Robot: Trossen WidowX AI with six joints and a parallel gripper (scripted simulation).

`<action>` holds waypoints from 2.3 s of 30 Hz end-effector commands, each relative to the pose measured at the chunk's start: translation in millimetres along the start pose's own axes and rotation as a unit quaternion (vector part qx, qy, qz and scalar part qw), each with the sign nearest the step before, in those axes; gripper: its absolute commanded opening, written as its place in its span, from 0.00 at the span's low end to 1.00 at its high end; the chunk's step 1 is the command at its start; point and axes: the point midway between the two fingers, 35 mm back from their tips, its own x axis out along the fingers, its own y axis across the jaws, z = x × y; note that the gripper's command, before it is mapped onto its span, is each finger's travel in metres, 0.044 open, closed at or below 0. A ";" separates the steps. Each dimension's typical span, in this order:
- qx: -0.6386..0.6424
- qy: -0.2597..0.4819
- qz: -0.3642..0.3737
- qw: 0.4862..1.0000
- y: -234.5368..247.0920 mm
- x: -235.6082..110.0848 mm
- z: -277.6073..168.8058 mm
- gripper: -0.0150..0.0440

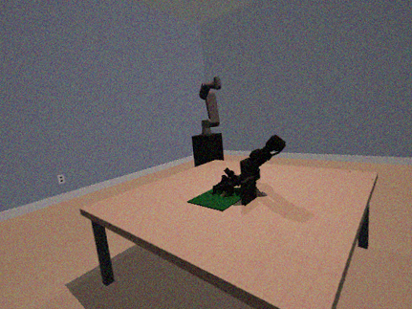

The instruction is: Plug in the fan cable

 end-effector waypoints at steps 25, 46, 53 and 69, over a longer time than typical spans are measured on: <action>0.000 0.000 0.000 1.000 0.0 0.1 -0.8 0.25; 0.000 0.000 0.000 1.000 0.0 0.1 -0.8 0.25; 0.001 -0.001 0.000 1.000 0.2 0.2 -0.8 0.57; 0.001 -0.001 0.000 1.000 0.2 0.2 -0.8 0.60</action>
